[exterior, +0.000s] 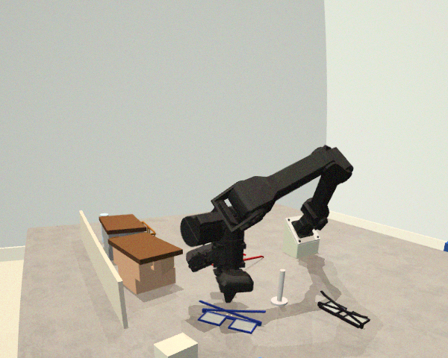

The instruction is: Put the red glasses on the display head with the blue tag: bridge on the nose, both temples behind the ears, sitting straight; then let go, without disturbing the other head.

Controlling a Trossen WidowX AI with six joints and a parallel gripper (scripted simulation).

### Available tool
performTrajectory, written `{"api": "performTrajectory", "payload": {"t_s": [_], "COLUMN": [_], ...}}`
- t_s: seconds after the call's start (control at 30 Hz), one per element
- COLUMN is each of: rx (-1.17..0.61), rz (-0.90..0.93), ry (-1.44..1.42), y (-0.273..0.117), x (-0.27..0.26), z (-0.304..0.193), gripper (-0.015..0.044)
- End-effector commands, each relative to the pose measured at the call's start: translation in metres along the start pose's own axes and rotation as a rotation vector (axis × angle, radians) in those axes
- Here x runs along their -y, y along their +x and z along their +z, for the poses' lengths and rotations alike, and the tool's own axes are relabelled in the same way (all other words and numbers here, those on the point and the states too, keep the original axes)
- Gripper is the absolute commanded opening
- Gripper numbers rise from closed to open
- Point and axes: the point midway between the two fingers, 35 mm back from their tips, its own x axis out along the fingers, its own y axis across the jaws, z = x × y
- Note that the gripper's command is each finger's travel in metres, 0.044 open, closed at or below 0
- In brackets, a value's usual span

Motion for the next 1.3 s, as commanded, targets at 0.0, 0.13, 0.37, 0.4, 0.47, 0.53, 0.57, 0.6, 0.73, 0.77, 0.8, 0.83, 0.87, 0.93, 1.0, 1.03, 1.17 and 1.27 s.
{"api": "performTrajectory", "payload": {"t_s": [0.0,0.13,0.37,0.4,0.47,0.53,0.57,0.6,0.73,0.77,0.8,0.83,0.87,0.93,1.0,1.03,1.17,1.27], "rx": [0.003,0.003,0.004,0.004,0.005,0.004,0.003,0.003,0.022,0.022,0.022,0.022,0.022,0.022,0.022,0.022,0.022,0.022], "rz": [-0.001,-0.001,-0.002,-0.004,-0.007,-0.007,-0.006,-0.006,-0.007,-0.007,-0.007,-0.007,-0.007,-0.007,-0.007,-0.007,-0.007,-0.007], "ry": [0.001,0.001,0.001,0.001,0.001,0.002,0.002,0.002,0.015,0.015,0.015,0.015,0.015,0.015,0.015,0.015,0.015,0.015], "y": [-0.001,-0.001,-0.007,-0.013,-0.029,-0.05,-0.057,-0.06,-0.059,-0.059,-0.059,-0.059,-0.059,-0.059,-0.059,-0.059,-0.059,-0.059], "x": [-0.004,-0.007,-0.005,0.001,0.014,0.033,0.038,0.04,0.039,0.039,0.039,0.039,0.039,0.039,0.039,0.039,0.039,0.039], "z": [0.001,0.0,0.001,0.002,0.003,0.002,0.001,0.0,0.007,0.007,0.007,0.007,0.007,0.007,0.007,0.007,0.007,0.007], "gripper": [0.0,0.0,0.0,0.0,0.0,0.0,0.0,0.0,0.0026,0.0052,0.0079,0.0105,0.0131,0.0184,0.02,0.02,0.02,0.02]}}
